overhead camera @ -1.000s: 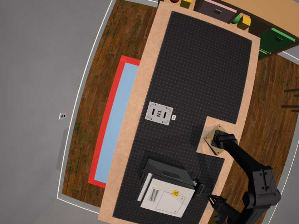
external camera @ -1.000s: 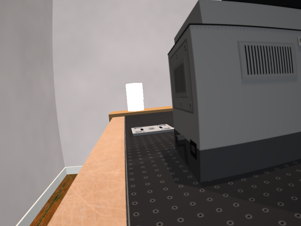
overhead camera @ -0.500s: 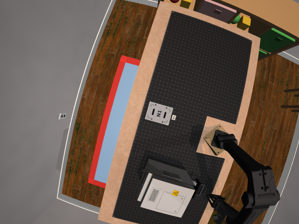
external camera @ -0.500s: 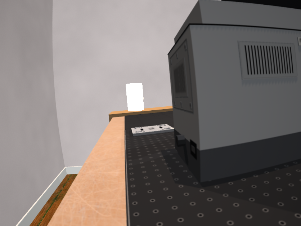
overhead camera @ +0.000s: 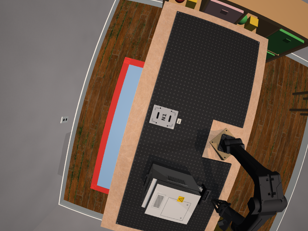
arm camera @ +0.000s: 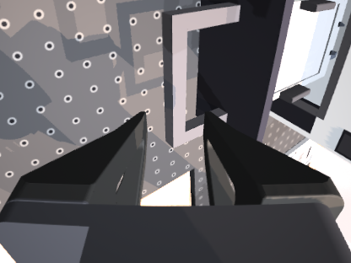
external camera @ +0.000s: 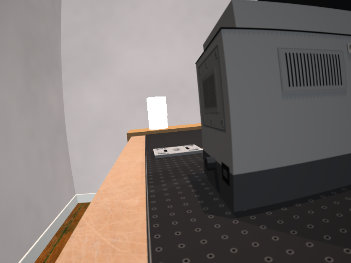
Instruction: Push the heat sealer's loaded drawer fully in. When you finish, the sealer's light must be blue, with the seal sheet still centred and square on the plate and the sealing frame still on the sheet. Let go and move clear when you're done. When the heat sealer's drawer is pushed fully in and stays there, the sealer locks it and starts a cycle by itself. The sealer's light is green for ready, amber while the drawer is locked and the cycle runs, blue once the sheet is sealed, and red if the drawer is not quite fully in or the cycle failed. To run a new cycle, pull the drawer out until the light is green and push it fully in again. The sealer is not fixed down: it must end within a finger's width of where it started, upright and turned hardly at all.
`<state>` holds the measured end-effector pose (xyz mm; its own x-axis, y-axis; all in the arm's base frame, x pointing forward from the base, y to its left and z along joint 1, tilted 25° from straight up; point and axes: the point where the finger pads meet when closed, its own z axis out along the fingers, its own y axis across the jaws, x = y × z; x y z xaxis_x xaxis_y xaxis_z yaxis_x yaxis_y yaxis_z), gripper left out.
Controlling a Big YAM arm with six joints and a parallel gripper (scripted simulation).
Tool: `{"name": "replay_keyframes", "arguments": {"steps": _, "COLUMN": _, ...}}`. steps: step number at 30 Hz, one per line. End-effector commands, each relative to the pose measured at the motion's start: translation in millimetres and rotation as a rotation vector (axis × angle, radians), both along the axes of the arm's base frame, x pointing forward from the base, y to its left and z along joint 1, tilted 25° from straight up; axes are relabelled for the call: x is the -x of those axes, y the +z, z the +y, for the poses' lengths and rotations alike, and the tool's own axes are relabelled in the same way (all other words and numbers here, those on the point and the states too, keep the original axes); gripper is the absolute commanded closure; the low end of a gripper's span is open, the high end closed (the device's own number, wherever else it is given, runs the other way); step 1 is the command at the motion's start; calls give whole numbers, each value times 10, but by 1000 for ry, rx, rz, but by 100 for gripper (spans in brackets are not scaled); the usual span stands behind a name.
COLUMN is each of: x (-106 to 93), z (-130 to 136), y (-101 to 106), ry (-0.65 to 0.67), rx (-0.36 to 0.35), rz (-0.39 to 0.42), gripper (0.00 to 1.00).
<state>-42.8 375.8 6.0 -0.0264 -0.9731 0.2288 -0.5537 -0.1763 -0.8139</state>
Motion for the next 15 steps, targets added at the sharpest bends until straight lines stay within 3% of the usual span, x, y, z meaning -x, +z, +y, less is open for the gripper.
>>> {"name": "replay_keyframes", "arguments": {"steps": 1, "x": -46, "z": 16, "y": 0, "ry": 1, "rx": -2, "rz": 8, "gripper": 70}}
{"name": "replay_keyframes", "arguments": {"steps": 15, "x": -115, "z": 0, "y": -52, "ry": 1, "rx": 1, "rz": 6, "gripper": 70}}
